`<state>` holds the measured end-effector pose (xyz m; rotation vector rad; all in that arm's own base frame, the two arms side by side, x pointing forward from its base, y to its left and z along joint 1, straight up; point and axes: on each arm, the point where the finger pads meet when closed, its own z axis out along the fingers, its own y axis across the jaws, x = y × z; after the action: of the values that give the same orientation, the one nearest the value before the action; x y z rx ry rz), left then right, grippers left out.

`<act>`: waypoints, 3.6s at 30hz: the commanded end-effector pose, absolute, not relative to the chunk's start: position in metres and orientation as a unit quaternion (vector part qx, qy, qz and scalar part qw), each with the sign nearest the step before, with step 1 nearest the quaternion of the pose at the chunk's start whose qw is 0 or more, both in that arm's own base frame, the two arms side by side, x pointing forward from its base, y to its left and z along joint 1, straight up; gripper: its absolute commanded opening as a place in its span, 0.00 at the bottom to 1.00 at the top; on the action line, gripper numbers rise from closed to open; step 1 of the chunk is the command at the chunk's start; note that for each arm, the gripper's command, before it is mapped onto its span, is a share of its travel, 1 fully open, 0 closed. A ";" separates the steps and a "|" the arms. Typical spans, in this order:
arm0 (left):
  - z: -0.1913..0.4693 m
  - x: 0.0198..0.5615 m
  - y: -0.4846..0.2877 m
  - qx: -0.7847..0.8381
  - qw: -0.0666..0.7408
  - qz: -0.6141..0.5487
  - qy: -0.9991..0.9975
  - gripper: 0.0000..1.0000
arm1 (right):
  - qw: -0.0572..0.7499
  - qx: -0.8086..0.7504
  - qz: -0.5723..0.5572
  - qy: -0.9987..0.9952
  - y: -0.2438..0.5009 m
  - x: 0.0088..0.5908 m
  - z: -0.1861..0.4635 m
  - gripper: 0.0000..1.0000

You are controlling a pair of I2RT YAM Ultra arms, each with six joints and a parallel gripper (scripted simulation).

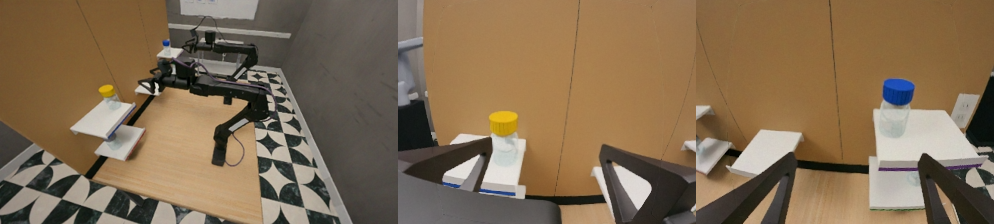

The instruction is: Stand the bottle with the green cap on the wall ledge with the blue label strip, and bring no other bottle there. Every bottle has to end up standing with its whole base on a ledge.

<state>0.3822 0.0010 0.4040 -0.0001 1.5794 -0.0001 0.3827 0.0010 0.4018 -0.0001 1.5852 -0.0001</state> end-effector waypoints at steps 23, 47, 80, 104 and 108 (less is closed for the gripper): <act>0.392 0.374 0.002 0.012 0.671 0.000 0.741 1.00 | 0.676 -0.005 -0.007 0.736 -0.004 0.372 0.397 1.00; 0.430 0.331 0.071 -0.010 0.567 0.055 0.822 1.00 | 0.659 0.037 -0.073 0.748 -0.067 0.324 0.462 1.00; 0.376 0.335 0.100 0.006 0.605 0.073 0.793 1.00 | 0.692 0.028 -0.092 0.716 -0.102 0.323 0.386 1.00; 0.238 0.327 0.153 -0.042 0.564 0.077 0.821 1.00 | 0.655 0.070 -0.101 0.746 -0.148 0.319 0.271 1.00; 0.238 0.327 0.153 -0.042 0.564 0.077 0.821 1.00 | 0.655 0.070 -0.101 0.746 -0.148 0.319 0.271 1.00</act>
<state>0.3246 0.1500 0.2269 -0.1171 1.9743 0.1656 0.3189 -0.1467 0.2617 0.1730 1.7183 -0.2164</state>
